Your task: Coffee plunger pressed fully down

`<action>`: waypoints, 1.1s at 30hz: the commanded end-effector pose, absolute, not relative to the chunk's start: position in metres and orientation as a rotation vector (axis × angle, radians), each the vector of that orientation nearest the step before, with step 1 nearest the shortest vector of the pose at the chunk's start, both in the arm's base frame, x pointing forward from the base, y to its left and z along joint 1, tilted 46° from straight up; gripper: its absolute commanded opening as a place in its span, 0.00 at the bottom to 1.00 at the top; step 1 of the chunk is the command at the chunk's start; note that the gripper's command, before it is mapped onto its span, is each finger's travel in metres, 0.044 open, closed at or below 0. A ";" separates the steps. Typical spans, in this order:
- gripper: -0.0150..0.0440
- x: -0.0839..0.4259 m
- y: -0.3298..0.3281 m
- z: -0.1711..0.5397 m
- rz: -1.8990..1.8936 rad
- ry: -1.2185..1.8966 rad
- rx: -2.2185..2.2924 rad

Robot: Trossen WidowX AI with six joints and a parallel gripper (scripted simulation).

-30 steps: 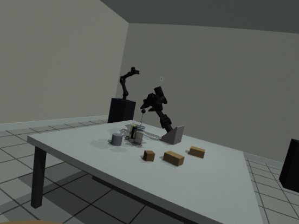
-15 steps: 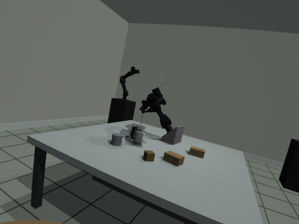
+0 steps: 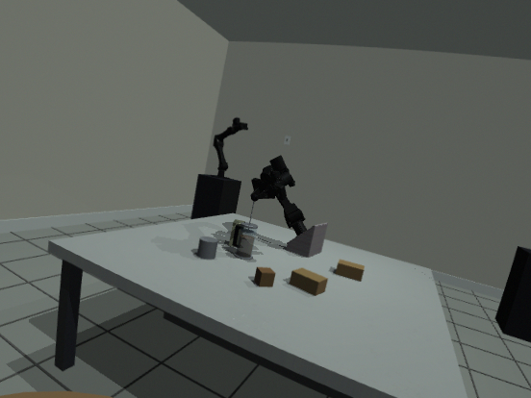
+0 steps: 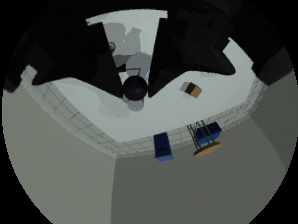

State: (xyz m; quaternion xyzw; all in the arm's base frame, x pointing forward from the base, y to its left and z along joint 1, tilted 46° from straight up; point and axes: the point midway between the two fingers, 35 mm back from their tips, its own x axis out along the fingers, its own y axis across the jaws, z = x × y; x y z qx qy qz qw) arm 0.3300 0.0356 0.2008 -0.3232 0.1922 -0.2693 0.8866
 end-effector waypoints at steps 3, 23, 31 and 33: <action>0.47 0.330 0.035 0.199 -0.559 0.402 -0.676; 0.47 0.334 0.015 0.176 -0.557 0.407 -0.672; 0.47 0.335 0.005 0.167 -0.557 0.408 -0.671; 0.47 0.335 0.003 0.164 -0.557 0.408 -0.671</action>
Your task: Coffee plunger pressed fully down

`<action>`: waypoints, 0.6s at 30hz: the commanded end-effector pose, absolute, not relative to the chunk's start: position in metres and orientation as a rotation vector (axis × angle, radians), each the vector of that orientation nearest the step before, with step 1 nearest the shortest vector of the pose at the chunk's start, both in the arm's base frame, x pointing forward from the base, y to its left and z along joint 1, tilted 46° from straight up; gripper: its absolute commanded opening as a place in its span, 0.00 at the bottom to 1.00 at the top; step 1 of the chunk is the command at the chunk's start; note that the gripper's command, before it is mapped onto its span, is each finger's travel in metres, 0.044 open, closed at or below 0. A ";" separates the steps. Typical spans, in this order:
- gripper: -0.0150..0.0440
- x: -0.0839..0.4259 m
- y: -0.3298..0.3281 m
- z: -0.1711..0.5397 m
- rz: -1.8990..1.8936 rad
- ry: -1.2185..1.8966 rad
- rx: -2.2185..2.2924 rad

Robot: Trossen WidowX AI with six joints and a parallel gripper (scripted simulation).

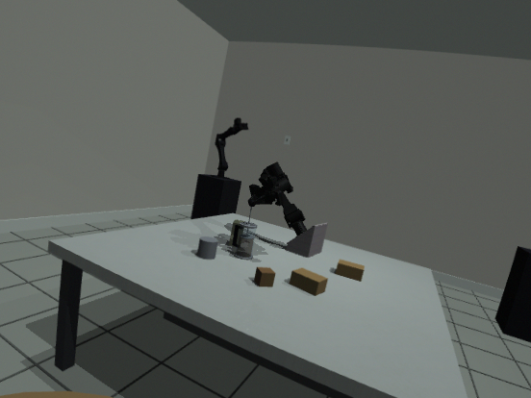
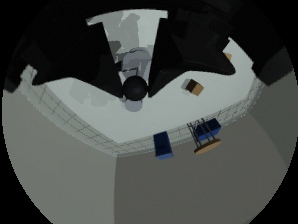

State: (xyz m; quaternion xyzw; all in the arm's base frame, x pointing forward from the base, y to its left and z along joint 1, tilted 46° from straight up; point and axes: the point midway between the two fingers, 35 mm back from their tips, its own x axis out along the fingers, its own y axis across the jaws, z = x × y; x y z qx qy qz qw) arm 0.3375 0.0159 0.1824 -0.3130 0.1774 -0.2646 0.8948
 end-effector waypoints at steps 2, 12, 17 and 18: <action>0.47 0.335 0.001 0.162 -0.557 0.408 -0.671; 0.47 0.336 -0.012 0.151 -0.557 0.405 -0.673; 0.47 0.336 -0.018 0.146 -0.558 0.403 -0.674; 0.47 0.336 -0.019 0.145 -0.558 0.403 -0.674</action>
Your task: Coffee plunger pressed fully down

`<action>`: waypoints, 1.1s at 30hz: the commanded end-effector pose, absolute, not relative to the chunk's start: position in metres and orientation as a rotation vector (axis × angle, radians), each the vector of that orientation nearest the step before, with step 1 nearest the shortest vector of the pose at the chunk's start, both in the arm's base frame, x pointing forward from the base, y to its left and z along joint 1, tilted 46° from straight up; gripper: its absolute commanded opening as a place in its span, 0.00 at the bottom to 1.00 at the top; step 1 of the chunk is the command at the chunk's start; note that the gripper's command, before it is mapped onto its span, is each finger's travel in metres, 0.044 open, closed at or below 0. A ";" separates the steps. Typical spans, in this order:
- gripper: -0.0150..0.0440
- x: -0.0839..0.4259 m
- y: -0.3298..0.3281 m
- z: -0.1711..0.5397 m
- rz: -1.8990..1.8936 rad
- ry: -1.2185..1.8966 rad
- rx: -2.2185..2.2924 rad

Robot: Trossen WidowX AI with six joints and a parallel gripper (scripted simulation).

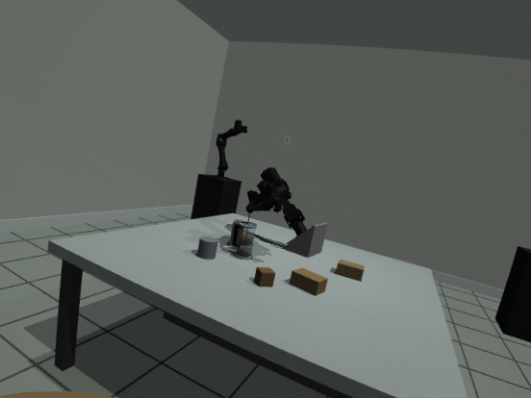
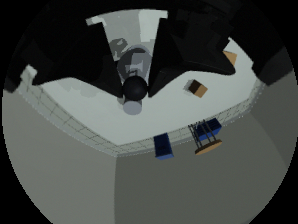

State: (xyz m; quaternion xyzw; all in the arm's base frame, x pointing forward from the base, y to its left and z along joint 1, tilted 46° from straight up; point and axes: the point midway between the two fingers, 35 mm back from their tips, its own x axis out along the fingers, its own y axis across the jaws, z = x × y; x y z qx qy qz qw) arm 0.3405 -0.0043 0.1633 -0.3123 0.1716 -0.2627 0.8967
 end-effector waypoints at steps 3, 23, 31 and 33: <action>0.47 0.336 -0.023 0.142 -0.558 0.402 -0.676; 0.47 0.344 -0.030 0.140 -0.560 0.398 -0.678; 0.47 0.345 -0.029 0.139 -0.560 0.397 -0.678; 0.47 0.346 -0.029 0.139 -0.560 0.397 -0.678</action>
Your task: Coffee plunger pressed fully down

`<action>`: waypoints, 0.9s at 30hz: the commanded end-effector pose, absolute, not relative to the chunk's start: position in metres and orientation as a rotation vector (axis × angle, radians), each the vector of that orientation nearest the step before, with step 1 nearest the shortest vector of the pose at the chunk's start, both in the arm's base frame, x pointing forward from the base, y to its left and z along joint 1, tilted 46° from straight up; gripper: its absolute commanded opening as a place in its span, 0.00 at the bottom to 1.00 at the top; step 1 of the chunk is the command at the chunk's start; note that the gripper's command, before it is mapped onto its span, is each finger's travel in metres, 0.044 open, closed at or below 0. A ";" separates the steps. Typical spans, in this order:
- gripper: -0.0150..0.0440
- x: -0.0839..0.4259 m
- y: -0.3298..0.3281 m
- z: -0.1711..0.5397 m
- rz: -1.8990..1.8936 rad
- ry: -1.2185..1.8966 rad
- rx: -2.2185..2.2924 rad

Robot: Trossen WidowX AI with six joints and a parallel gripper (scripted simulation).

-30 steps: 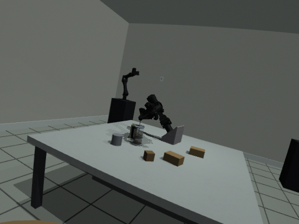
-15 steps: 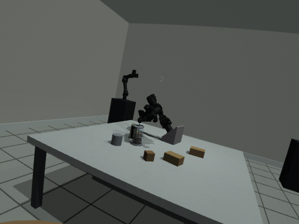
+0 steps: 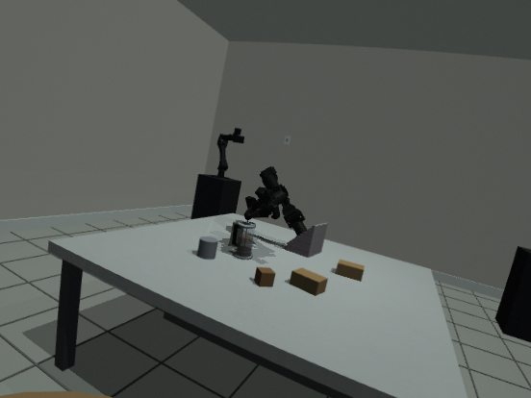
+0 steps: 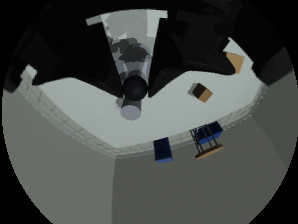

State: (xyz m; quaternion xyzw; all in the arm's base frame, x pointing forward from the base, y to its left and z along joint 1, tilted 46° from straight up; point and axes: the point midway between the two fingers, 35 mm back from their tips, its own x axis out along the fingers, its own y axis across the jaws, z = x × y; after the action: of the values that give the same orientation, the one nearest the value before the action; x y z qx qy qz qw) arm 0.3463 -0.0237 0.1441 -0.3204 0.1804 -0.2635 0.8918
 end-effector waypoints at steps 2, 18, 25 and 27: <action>0.47 0.346 -0.029 0.139 -0.560 0.397 -0.678; 0.47 0.347 -0.028 0.138 -0.560 0.397 -0.678; 0.47 0.348 -0.024 0.142 -0.551 0.383 -0.672; 0.47 0.348 -0.024 0.142 -0.551 0.383 -0.672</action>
State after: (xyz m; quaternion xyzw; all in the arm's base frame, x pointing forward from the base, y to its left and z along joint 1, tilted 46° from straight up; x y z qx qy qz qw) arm 0.3477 -0.0240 0.1420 -0.3236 0.1834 -0.2656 0.8895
